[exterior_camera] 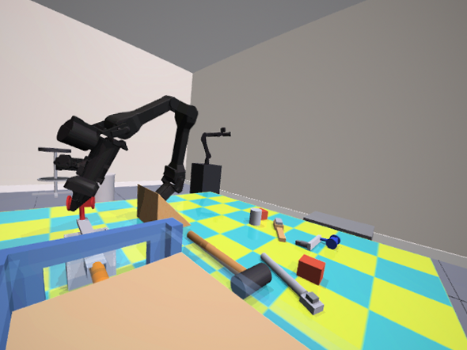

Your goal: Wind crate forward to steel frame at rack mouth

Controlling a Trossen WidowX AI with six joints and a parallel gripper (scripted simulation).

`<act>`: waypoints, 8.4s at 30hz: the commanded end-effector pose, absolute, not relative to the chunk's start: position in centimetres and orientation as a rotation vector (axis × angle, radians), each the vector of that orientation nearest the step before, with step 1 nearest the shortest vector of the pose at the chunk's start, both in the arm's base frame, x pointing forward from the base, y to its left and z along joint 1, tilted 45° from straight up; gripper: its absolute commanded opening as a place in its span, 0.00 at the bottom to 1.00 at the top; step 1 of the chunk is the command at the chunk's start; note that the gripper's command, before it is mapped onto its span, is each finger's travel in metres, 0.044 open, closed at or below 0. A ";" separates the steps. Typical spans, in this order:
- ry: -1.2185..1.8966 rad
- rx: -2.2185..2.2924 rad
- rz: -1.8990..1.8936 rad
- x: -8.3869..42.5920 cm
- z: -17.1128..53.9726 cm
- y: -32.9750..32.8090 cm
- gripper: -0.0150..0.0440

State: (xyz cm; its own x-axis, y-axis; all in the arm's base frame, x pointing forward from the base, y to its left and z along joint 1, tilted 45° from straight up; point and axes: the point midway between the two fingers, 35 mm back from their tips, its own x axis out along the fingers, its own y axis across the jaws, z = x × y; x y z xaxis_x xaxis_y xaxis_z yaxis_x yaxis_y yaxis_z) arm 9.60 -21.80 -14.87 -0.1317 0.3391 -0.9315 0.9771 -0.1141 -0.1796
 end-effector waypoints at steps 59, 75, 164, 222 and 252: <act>1.475 1.476 -1.258 12.2 -18.2 -25.4 0.25; 1.473 1.476 -1.257 14.0 -19.3 -26.6 0.25; 1.472 1.476 -1.256 15.9 -20.0 -27.3 0.25; 1.470 1.480 -1.249 23.9 -20.1 -27.0 0.25; 1.471 1.483 -1.245 27.8 -18.3 -24.8 0.25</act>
State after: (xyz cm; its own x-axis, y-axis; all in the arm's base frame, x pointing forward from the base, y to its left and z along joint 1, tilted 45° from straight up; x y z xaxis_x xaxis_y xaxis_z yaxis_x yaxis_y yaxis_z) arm 26.24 -26.28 -19.25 -0.1239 0.2838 -0.9508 0.9778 -0.1283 -0.1657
